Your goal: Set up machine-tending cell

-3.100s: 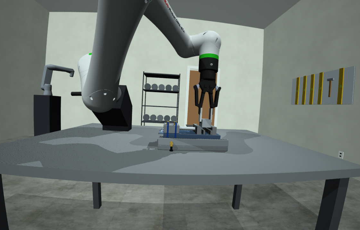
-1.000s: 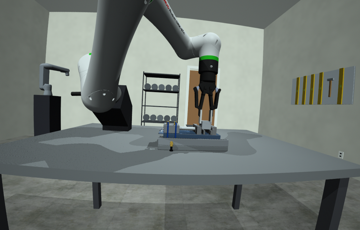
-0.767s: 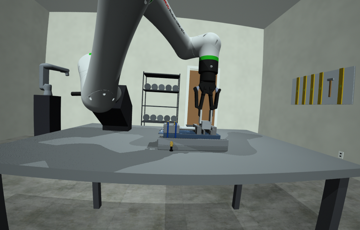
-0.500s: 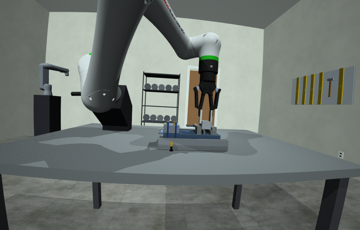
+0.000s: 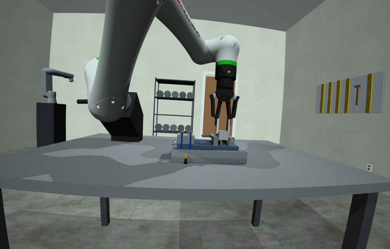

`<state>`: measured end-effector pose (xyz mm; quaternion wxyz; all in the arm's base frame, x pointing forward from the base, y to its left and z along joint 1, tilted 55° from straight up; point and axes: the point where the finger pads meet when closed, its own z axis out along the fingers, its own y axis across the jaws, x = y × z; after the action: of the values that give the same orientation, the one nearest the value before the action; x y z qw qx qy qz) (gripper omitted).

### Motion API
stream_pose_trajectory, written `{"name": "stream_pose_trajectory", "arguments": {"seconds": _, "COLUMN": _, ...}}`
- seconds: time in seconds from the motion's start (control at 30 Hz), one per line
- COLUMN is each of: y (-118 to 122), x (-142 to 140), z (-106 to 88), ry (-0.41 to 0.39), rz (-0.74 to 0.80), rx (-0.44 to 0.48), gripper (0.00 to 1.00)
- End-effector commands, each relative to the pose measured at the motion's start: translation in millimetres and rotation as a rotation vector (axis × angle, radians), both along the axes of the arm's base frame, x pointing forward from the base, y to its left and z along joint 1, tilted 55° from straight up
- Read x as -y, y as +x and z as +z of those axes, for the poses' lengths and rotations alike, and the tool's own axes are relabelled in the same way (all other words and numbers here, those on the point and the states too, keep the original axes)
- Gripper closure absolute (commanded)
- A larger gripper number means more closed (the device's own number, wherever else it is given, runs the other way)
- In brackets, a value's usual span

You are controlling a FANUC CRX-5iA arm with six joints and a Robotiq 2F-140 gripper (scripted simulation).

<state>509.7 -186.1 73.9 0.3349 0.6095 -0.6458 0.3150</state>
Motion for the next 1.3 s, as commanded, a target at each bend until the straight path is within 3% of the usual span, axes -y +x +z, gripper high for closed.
{"name": "stream_pose_trajectory", "arguments": {"seconds": 0.0, "y": 0.3, "x": -0.4, "z": -0.2, "ry": 0.0, "rz": 0.0, "rx": 0.0, "gripper": 1.0}}
{"name": "stream_pose_trajectory", "arguments": {"seconds": 1.27, "y": 2.3, "x": -3.2, "z": -4.3, "ry": 0.0, "rz": 0.0, "rx": 0.0, "gripper": 1.0}}
